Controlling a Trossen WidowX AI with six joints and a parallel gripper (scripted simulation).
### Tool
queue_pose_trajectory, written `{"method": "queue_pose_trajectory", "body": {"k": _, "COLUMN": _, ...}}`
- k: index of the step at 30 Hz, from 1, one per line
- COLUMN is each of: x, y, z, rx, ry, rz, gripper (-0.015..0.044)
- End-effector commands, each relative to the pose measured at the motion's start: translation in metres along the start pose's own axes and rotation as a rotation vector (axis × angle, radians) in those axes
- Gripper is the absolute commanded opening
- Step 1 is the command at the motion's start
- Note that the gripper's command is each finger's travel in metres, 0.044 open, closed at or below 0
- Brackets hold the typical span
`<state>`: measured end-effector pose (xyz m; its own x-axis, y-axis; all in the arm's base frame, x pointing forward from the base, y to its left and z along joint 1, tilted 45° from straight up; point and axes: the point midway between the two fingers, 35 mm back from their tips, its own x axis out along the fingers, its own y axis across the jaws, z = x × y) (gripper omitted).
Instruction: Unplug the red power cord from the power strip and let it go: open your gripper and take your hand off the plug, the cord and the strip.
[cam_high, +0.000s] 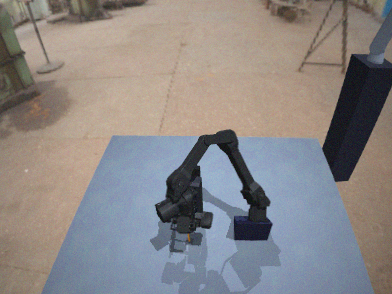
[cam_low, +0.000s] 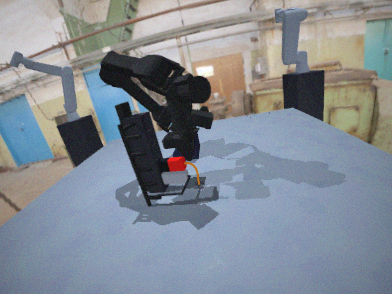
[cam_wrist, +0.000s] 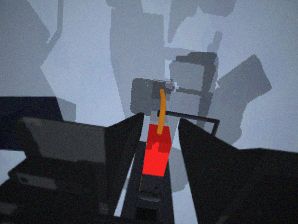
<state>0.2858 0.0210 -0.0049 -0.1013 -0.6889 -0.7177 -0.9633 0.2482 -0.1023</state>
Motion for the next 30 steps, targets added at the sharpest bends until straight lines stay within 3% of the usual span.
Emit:
{"method": "queue_pose_trajectory", "body": {"k": 1, "x": -0.002, "y": -0.001, "z": -0.007, "rx": 0.003, "ry": 0.0, "rz": -0.005, "gripper": 0.016}}
{"method": "queue_pose_trajectory", "body": {"k": 30, "x": 0.007, "y": -0.002, "z": -0.036, "rx": 0.003, "ry": 0.002, "rz": -0.005, "gripper": 0.016}}
